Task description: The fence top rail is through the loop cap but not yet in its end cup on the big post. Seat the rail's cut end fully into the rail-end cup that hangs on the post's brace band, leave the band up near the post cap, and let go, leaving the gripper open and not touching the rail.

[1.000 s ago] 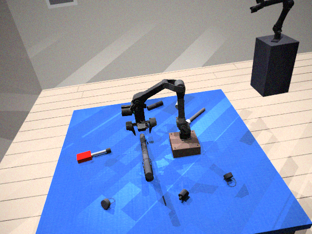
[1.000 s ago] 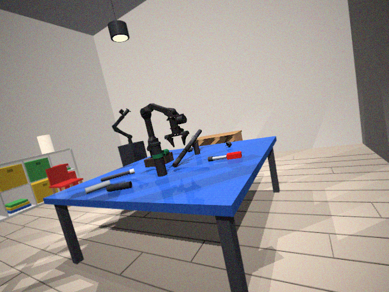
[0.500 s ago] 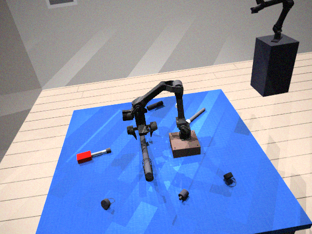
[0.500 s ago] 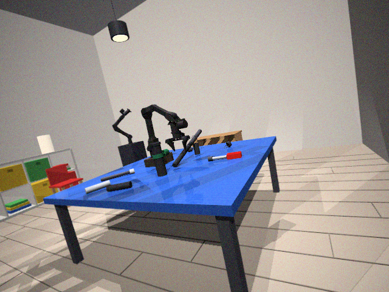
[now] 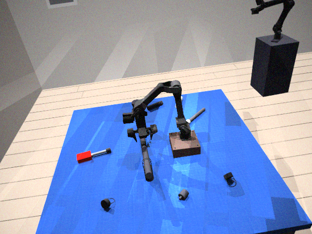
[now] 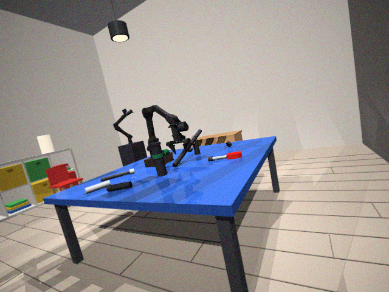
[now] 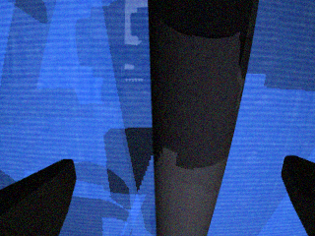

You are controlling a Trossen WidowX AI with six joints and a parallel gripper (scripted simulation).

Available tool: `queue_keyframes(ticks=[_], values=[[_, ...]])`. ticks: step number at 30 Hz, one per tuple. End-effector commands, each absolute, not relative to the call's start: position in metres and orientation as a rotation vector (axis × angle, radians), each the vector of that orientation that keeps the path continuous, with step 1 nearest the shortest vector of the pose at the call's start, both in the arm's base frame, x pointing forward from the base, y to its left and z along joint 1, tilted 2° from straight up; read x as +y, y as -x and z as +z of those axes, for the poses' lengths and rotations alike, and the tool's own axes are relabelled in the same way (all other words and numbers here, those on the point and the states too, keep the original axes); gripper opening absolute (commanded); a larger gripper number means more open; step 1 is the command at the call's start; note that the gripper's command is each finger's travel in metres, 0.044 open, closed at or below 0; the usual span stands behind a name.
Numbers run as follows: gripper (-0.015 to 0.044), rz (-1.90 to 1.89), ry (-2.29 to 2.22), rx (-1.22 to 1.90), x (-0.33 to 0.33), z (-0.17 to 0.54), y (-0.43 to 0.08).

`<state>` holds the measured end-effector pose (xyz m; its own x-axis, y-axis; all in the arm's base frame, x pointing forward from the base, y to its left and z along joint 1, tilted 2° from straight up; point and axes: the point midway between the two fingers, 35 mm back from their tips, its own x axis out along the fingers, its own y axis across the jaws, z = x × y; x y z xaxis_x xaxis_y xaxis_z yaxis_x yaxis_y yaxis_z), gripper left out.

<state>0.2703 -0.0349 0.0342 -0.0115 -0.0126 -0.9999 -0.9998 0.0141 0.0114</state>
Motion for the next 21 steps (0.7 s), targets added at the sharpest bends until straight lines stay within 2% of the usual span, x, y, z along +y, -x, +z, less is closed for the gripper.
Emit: queue_keyframes(ticks=[1,21], values=[[0.044,1.211,1.199,1.234,-0.034,0.025,-0.269],[0.044,1.211,1.199,1.235,-0.034,-0.006,-0.266]])
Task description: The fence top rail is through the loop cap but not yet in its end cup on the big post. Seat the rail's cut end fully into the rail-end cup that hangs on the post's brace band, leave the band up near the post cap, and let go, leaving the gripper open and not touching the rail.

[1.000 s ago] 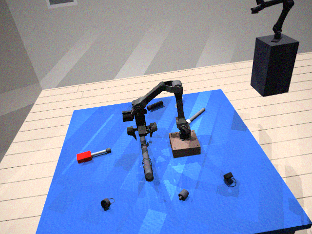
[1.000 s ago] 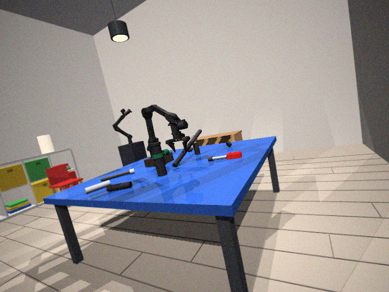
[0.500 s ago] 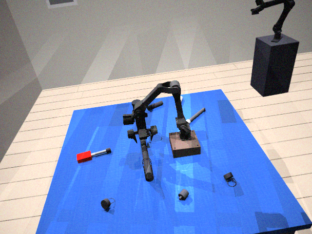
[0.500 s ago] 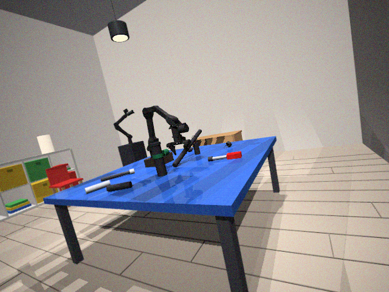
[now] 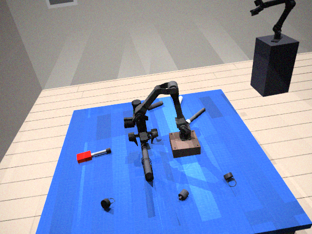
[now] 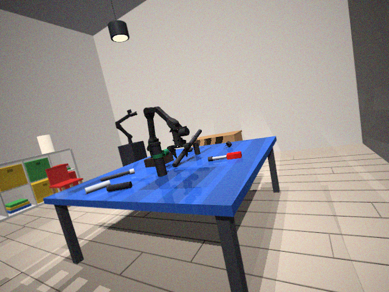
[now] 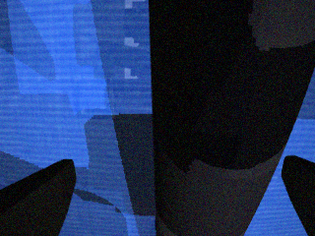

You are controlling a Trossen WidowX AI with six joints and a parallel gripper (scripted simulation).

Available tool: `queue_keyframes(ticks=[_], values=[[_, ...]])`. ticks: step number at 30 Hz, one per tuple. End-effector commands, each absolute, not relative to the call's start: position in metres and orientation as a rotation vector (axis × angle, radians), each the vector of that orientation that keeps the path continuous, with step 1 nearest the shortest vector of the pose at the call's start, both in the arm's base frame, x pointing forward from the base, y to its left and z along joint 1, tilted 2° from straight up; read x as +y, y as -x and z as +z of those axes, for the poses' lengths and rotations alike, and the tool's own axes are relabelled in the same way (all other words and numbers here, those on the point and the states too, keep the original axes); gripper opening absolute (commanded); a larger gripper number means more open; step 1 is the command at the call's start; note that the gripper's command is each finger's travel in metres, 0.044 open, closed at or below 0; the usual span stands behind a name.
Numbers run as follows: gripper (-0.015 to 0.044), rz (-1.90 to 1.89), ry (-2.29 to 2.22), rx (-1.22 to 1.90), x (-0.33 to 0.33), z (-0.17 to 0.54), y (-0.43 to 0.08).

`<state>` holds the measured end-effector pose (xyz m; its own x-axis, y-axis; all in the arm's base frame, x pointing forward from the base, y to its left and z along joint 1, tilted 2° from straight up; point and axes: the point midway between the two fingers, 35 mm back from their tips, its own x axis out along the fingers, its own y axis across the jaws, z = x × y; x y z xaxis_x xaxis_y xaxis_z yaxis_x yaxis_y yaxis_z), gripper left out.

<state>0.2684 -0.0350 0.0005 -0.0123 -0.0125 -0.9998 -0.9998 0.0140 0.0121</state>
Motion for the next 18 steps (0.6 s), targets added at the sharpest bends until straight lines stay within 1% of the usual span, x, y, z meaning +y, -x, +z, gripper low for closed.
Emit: queue_keyframes(ticks=[1,2,10,18], values=[[0.044,1.211,1.199,1.235,-0.0345,-0.0064,-0.2661],[0.044,1.211,1.199,1.235,-0.0345,-0.0064,-0.2661],[0.023,1.211,1.199,1.235,-0.0345,-0.0064,-0.2664],[0.0177,1.211,1.199,1.235,-0.0345,-0.0064,-0.2664]])
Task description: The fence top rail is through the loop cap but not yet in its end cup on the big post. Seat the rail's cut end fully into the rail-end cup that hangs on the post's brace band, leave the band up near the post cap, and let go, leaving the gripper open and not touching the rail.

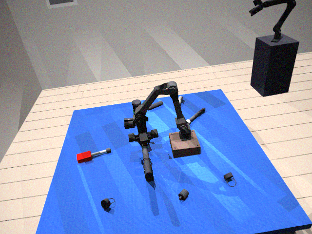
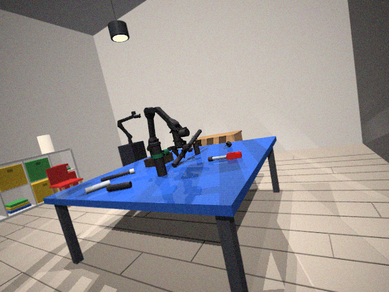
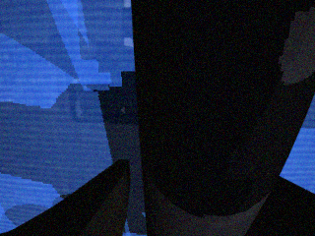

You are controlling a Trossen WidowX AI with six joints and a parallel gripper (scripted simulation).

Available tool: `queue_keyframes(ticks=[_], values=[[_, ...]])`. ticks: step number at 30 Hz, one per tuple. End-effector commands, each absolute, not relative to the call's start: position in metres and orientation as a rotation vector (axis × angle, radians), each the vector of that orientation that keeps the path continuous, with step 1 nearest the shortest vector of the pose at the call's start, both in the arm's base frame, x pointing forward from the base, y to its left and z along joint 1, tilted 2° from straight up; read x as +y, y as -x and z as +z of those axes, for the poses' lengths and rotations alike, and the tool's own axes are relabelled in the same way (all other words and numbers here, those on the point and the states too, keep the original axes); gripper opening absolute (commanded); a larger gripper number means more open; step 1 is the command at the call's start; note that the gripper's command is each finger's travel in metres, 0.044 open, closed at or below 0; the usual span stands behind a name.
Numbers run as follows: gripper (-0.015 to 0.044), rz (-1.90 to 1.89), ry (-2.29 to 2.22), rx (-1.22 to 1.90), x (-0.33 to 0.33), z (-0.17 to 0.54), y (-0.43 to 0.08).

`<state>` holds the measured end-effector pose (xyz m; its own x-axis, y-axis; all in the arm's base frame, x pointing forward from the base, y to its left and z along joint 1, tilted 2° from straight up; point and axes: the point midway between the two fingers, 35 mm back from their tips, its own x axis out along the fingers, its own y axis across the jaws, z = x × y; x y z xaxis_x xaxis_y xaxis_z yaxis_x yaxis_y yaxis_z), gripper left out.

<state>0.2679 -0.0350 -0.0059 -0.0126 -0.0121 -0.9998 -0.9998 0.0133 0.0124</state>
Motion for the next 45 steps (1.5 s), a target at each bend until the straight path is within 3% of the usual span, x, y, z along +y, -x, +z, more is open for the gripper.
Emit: queue_keyframes(ticks=[1,8,13,29,45], values=[[0.017,1.211,1.199,1.235,-0.035,-0.006,-0.266],[0.0123,1.211,1.199,1.235,-0.035,-0.006,-0.266],[0.0,1.211,1.199,1.235,-0.035,-0.001,-0.268],[0.0,1.093,1.412,1.414,-0.06,0.068,-0.277],[0.0,1.11,1.395,1.402,-0.058,0.062,-0.276]])
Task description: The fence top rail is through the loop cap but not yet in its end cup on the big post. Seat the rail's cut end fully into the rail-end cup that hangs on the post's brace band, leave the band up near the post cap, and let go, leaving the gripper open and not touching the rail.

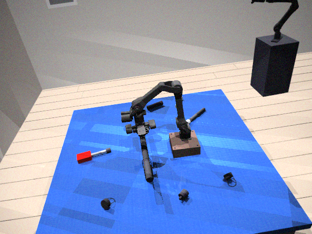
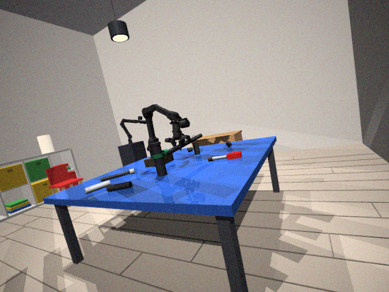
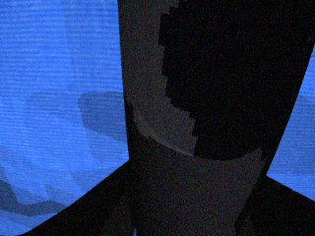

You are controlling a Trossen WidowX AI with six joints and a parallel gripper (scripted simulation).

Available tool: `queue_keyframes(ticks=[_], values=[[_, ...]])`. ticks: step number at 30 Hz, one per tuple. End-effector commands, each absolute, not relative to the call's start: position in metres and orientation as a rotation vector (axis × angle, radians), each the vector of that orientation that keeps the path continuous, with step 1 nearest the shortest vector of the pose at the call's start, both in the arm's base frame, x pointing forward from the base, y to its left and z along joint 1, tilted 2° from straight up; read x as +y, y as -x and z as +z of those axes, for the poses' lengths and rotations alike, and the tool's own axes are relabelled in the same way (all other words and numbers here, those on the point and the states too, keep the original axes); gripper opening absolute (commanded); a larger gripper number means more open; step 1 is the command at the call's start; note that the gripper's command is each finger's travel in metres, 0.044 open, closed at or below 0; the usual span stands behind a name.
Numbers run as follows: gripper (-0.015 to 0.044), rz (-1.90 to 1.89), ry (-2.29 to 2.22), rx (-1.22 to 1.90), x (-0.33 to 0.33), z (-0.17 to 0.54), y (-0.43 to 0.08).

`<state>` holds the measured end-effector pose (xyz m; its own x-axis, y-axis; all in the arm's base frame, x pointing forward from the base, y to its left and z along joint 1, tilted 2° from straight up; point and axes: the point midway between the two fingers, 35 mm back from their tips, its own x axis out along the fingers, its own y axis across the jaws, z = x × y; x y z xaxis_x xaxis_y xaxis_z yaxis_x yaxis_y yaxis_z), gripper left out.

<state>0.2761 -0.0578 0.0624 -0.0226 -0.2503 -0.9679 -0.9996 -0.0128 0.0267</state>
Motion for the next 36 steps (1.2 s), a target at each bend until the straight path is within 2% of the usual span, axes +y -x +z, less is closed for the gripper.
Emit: queue_keyframes(ticks=[1,36], values=[[0.0,1.11,1.395,1.402,-0.058,0.062,-0.276],[0.0,1.114,1.393,1.403,-0.071,0.07,-0.279]])
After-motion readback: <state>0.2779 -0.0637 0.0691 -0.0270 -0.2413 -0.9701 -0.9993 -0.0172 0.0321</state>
